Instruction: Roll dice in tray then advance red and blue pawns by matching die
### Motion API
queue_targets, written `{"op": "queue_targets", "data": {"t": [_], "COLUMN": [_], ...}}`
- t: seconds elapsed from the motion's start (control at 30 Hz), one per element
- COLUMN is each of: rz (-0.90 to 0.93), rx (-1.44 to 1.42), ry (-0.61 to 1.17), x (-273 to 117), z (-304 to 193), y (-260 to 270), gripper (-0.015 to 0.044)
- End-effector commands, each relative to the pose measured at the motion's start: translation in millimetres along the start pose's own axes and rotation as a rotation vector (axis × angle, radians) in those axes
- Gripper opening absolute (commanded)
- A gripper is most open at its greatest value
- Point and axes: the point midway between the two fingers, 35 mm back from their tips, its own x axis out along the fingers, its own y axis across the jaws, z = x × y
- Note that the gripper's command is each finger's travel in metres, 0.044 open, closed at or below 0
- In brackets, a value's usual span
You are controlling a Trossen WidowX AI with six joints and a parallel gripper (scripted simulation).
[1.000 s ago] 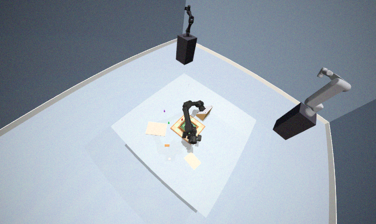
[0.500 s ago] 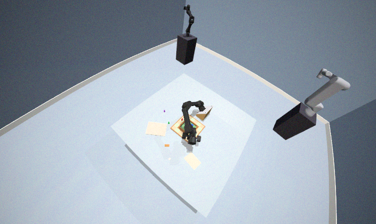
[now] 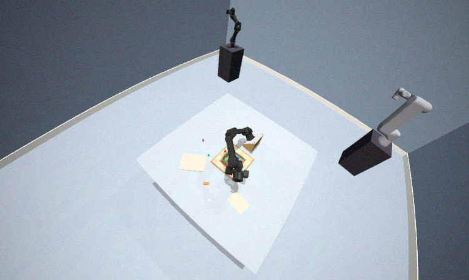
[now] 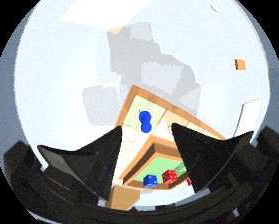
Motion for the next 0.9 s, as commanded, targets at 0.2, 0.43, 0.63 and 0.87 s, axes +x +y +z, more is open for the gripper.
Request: {"op": "queue_targets", "data": {"t": [0.2, 0.43, 0.63, 0.87], "rz": [-0.003, 0.011, 0.012, 0.012], "rx": [0.002, 0.167, 0.328, 0.241], "ry": [-0.024, -0.028, -0.021, -0.033], "x": [-43.4, -94.1, -116.2, -108.2], "z": [0.9, -78.1, -163.8, -113.7], "y": [3.4, 7.4, 9.0, 8.5], "gripper": [0.0440, 0.0440, 0.0440, 0.0440]}}
